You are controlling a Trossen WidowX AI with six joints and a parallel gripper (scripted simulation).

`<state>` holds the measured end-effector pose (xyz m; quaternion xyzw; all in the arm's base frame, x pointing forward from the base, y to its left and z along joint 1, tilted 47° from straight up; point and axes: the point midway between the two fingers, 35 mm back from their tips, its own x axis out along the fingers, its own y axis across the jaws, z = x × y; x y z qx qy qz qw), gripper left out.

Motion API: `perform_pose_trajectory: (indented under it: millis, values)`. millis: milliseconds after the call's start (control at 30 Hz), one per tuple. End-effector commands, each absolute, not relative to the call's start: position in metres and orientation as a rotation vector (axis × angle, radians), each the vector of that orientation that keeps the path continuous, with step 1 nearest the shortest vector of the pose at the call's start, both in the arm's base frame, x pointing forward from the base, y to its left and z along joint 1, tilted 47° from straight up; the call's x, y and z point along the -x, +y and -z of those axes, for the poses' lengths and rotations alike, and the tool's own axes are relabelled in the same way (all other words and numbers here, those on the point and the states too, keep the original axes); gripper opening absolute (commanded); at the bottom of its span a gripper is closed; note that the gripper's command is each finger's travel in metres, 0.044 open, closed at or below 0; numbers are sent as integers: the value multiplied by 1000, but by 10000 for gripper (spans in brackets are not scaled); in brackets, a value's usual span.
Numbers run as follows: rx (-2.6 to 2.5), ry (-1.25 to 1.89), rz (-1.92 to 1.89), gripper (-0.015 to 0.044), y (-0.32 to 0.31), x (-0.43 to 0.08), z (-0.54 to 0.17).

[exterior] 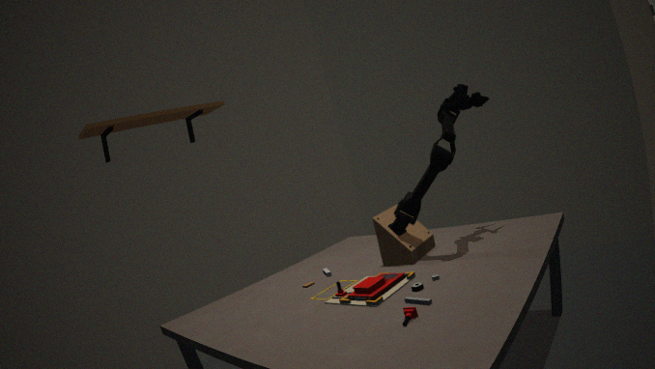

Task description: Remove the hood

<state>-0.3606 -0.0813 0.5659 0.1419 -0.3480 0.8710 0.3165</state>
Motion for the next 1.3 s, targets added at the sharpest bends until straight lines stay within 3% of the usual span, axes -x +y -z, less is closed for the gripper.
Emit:
perform_pose_trajectory:
  millis: [0,600,1267]
  values:
    - [-422,-984,-2402,440,-123,368,-552]
    - [-682,-1308,-2849,440,-303,334,-496]
    - [-1021,-1754,-3261,440,-454,197,-413]
